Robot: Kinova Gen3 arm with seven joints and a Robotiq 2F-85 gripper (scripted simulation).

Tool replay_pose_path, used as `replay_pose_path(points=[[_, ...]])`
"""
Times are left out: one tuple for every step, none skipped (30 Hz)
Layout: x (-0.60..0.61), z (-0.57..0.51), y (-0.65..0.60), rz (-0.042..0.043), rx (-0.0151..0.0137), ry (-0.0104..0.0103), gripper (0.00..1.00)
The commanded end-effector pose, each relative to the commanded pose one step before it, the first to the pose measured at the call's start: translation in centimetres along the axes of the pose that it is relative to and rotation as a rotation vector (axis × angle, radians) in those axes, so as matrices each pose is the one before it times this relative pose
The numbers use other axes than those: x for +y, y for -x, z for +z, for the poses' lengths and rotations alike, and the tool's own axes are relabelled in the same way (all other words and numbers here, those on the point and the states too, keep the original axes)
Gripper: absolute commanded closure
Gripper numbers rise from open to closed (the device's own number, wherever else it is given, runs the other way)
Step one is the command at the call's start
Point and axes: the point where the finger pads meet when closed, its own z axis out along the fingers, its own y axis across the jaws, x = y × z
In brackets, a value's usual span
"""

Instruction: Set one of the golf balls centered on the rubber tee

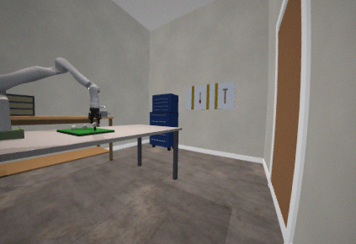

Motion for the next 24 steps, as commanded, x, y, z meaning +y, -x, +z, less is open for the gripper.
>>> replay_pose_path(points=[[-0.074, -2.119, -0.06, -0.00154, -0.00047, -0.00206, 0.0], [0.001, -0.796, 0.018, 0.00009, -0.00008, 0.00017, 0.0], [0.002, -0.852, 0.035, 0.00028, -0.00018, 0.00024, 0.0], [0.001, -0.863, 0.028, 0.00024, -0.00014, 0.00018, 0.0], [-0.001, -0.81, -0.03, -0.00032, 0.00017, -0.00013, 0.0], [0.0, -0.785, -0.014, -0.00015, 0.00006, -0.00002, 0.0], [0.001, -0.734, 0.0, -0.00001, -0.00003, 0.00008, 0.0], [0.002, -0.661, 0.011, 0.00011, -0.00009, 0.00014, 0.0], [0.002, -0.568, 0.018, 0.00019, -0.00013, 0.00018, 0.0], [0.002, -0.461, 0.021, 0.00021, -0.00014, 0.00018, 0.0], [0.002, -0.348, 0.019, 0.0002, -0.00012, 0.00016, 0.0], [0.239, -0.238, -0.228, 0.00015, 0.0077, 0.00776, 0.0], [0.043, -0.134, -0.035, 0.00009, 0.00131, 0.00139, 0.0], [0.0, 0.0, 0.0, 0.0, 0.0, 0.0, 0.0], [0.0, 0.0, 0.0, 0.0, 0.0, 0.0, 0.0], [0.001, -0.055, 0.003, 0.00004, -0.00002, 0.00003, 0.0], [0.0, -0.008, 0.0, 0.00001, 0.0, 0.0, 0.0], [0.0, 0.0, 0.0, 0.0, 0.0, 0.0, 0.0], [0.0, 0.0, 0.0, 0.0, 0.0, 0.0, 0.0], [0.0, 0.0, 0.0, 0.0, 0.0, 0.0, 0.0], [-0.003, 0.006, 0.012, 0.00012, -0.00021, -0.00011, 0.0], [-0.001, 0.003, 0.006, 0.00006, -0.0001, -0.00005, 0.0], [0.0, 0.0, 0.0, 0.0, -0.00001, 0.0, 0.0], [0.0, 0.0, 0.0, 0.0, 0.0, 0.0, 0.0]])
